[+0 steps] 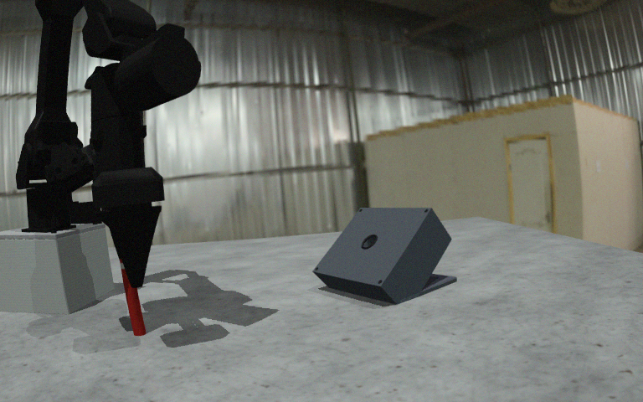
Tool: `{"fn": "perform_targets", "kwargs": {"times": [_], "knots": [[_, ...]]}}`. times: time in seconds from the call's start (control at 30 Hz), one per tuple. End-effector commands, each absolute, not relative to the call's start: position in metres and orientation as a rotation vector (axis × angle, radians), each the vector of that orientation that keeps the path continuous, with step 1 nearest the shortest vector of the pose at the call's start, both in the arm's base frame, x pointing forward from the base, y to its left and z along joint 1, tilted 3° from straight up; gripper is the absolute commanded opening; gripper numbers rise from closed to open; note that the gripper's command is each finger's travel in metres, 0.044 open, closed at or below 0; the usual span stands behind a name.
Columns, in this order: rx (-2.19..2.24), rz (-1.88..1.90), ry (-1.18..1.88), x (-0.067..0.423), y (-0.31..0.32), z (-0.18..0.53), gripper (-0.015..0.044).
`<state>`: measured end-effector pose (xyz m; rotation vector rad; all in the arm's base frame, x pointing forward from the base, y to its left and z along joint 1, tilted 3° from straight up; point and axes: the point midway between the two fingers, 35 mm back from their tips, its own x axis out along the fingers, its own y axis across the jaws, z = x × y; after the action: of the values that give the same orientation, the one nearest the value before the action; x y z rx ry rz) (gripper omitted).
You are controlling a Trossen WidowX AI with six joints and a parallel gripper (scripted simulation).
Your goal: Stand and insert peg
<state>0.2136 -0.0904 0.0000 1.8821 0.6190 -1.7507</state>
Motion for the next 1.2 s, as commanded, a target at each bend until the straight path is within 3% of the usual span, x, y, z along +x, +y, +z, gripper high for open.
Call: {"fn": "perform_targets", "kwargs": {"times": [0.0, 0.43, 0.97, 1.17], "knots": [[1.873, -1.758, 0.624, 0.211, -0.090, -0.009, 0.0440], [1.873, -1.758, 0.624, 0.210, -0.089, -0.023, 0.0440], [1.880, -1.753, 0.623, 0.212, -0.089, -0.020, 0.0020], [1.880, -1.753, 0.623, 0.212, -0.089, -0.020, 0.0000]]}}
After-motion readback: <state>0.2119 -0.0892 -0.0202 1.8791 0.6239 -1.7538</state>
